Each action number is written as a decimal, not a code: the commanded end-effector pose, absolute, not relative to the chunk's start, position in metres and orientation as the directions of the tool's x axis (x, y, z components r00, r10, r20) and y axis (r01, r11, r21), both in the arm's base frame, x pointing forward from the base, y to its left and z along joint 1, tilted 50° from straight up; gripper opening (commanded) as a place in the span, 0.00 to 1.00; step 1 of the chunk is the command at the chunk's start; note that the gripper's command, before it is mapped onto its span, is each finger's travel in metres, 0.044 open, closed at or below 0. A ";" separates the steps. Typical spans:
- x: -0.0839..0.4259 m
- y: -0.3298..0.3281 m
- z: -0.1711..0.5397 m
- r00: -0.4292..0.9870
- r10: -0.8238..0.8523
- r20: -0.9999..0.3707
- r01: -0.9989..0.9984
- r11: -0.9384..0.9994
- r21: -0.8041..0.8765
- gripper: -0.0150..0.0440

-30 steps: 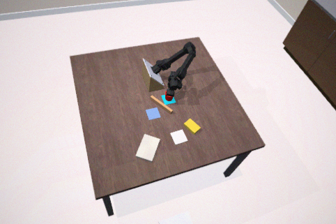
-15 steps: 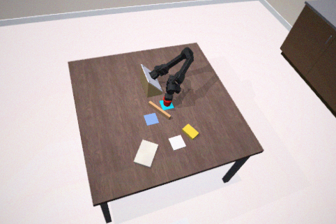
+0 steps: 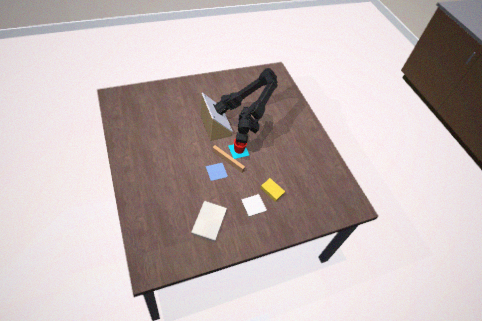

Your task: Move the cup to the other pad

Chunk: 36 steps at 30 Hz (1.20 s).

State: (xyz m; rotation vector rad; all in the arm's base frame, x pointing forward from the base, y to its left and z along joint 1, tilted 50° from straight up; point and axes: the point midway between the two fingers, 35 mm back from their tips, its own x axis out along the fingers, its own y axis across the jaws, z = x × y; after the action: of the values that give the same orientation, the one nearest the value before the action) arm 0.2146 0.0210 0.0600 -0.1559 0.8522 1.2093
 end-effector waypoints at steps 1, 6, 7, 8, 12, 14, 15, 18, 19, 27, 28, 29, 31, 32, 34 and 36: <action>0.215 0.016 0.064 0.096 0.752 -0.652 -0.868 0.384 0.314 0.47; 0.213 0.012 0.068 0.096 0.753 -0.651 -0.868 0.383 0.315 0.47; 0.213 0.011 0.068 0.096 0.753 -0.651 -0.868 0.383 0.316 0.47; 0.212 0.011 0.069 0.096 0.753 -0.650 -0.868 0.383 0.316 0.47; 0.212 0.014 0.067 0.092 0.758 -0.646 -0.864 0.383 0.326 0.56; 0.212 0.014 0.067 0.092 0.758 -0.646 -0.864 0.383 0.326 0.65; 0.212 0.014 0.067 0.092 0.758 -0.646 -0.864 0.383 0.326 0.69; 0.212 0.014 0.067 0.092 0.758 -0.646 -0.864 0.383 0.326 0.83; 0.212 0.013 0.067 0.092 0.757 -0.646 -0.864 0.384 0.326 0.87; 0.211 -0.005 0.081 0.094 0.753 -0.651 -0.865 0.386 0.321 1.00; 0.211 -0.008 0.083 0.095 0.752 -0.652 -0.865 0.386 0.321 1.00; 0.210 -0.011 0.086 0.095 0.752 -0.652 -0.865 0.386 0.320 1.00; 0.210 -0.016 0.091 0.095 0.752 -0.653 -0.865 0.386 0.319 1.00; 0.209 -0.019 0.093 0.095 0.752 -0.653 -0.866 0.386 0.319 1.00; 0.209 -0.024 0.098 0.095 0.752 -0.653 -0.866 0.386 0.318 1.00; 0.208 -0.029 0.103 0.095 0.752 -0.652 -0.867 0.385 0.317 1.00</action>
State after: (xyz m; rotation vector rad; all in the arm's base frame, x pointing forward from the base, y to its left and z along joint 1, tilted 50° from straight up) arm 0.2083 -0.0189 0.0954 -0.1596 0.8514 1.2044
